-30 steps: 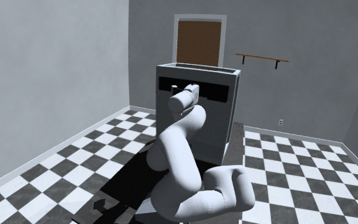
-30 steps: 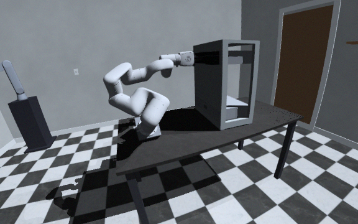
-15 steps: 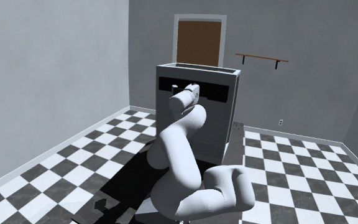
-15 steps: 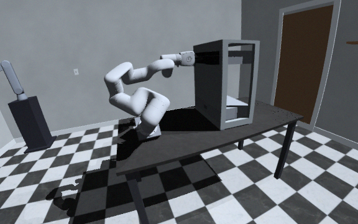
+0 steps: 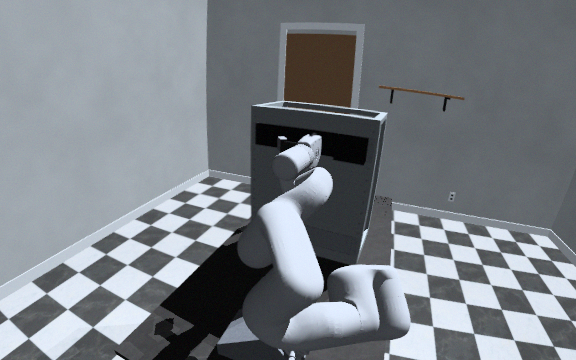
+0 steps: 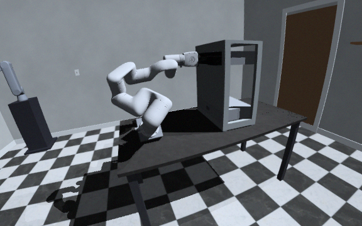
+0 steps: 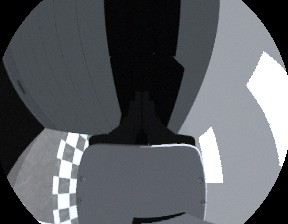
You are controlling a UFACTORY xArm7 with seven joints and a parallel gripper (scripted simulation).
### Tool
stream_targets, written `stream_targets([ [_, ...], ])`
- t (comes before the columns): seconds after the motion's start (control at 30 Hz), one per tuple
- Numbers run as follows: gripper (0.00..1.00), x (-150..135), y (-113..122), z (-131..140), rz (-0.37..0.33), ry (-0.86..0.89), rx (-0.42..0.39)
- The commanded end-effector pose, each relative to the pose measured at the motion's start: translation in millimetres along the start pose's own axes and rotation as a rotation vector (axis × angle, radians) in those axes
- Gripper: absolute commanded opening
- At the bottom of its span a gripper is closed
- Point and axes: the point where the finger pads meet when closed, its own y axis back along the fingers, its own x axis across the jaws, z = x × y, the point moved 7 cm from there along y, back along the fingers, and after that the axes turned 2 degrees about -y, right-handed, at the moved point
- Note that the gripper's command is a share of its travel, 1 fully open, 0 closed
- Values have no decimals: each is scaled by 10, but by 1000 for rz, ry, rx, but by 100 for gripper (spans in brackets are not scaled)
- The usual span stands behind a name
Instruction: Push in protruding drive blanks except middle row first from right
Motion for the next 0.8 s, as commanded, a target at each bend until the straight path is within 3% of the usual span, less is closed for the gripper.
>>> stream_targets([
  [0.0, 0, 23, -8, 2, 3, -3, 1],
  [0.77, 0, 24, -123, 3, 3, -3, 1],
])
